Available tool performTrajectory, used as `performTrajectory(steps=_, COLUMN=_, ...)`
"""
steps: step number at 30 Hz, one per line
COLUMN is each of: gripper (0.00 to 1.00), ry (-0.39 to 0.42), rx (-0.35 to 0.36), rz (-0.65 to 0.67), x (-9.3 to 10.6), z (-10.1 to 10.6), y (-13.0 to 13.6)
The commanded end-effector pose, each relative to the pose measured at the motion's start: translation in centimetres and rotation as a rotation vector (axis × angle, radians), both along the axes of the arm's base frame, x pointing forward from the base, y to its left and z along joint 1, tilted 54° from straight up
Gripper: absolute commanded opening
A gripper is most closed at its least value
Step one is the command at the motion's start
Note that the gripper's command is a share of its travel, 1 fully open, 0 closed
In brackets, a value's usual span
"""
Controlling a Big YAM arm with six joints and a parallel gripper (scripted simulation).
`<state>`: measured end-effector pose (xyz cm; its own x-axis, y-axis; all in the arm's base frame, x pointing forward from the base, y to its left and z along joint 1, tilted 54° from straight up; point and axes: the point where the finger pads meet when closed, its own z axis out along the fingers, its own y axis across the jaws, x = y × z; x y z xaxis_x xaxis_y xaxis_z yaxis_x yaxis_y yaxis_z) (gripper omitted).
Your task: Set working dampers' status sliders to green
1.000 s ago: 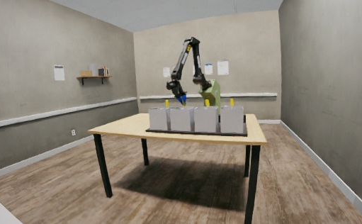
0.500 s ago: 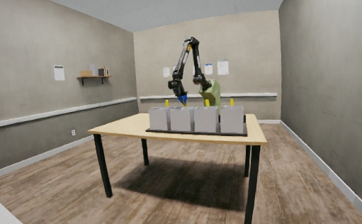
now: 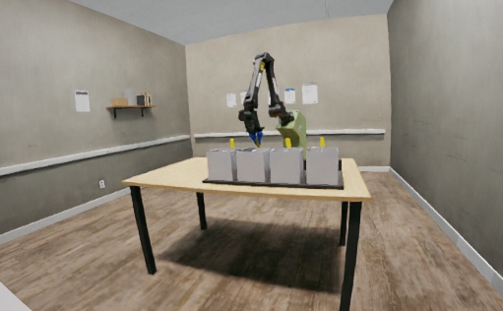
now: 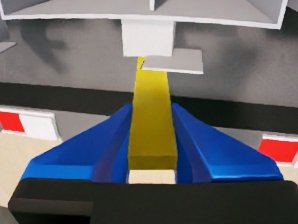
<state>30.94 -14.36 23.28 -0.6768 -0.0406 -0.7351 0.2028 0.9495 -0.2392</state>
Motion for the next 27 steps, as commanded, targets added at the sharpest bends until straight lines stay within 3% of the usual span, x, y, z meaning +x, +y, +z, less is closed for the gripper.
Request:
performTrajectory(steps=1, gripper=0.17, ry=-0.03, rx=-0.013, rz=-0.012, x=0.16, z=0.56, y=0.61)
performTrajectory(steps=27, gripper=0.17, ry=-0.022, rx=-0.059, rz=-0.07, x=0.49, z=-0.11, y=1.33)
